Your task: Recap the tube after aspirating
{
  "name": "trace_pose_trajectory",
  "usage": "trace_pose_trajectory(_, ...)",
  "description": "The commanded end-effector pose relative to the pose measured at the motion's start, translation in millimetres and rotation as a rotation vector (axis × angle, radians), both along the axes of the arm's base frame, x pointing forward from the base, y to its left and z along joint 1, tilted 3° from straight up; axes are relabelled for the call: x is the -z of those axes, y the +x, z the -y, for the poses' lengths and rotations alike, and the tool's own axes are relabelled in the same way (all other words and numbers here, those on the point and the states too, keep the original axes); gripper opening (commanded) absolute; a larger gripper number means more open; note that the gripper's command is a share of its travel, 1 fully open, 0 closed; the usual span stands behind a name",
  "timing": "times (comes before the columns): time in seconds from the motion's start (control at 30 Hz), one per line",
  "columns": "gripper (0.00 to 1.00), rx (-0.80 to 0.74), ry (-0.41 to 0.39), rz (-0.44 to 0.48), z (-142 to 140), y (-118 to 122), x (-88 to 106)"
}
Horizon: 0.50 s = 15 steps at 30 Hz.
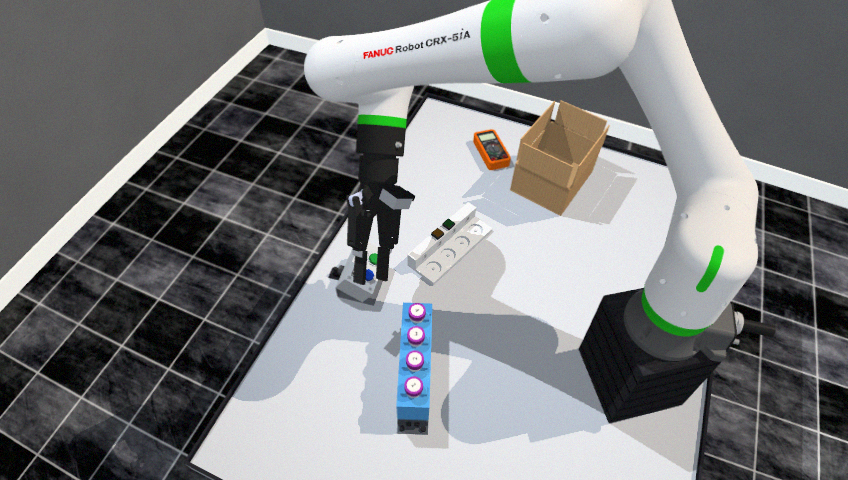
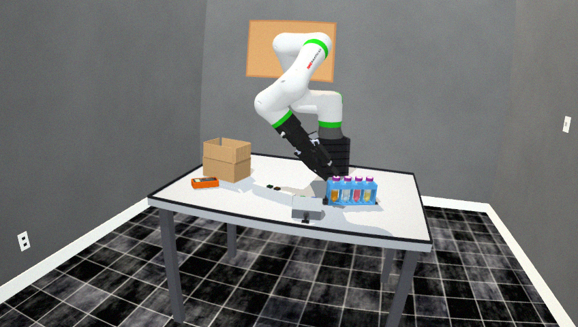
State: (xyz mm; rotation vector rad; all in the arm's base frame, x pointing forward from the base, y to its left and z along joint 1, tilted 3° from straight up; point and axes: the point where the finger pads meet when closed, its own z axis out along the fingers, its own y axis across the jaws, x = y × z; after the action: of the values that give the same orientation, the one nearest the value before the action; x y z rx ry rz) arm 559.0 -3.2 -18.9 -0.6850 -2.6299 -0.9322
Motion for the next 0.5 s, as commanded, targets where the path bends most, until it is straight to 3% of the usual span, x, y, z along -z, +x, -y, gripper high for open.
trace_pose_trajectory(0.0,0.41,-0.101,-0.043,0.072,-1.2,-12.3,-9.7)
trace_pose_trajectory(0.47,0.41,-0.441,-0.148,0.254,2.9,-49.0,-12.3)
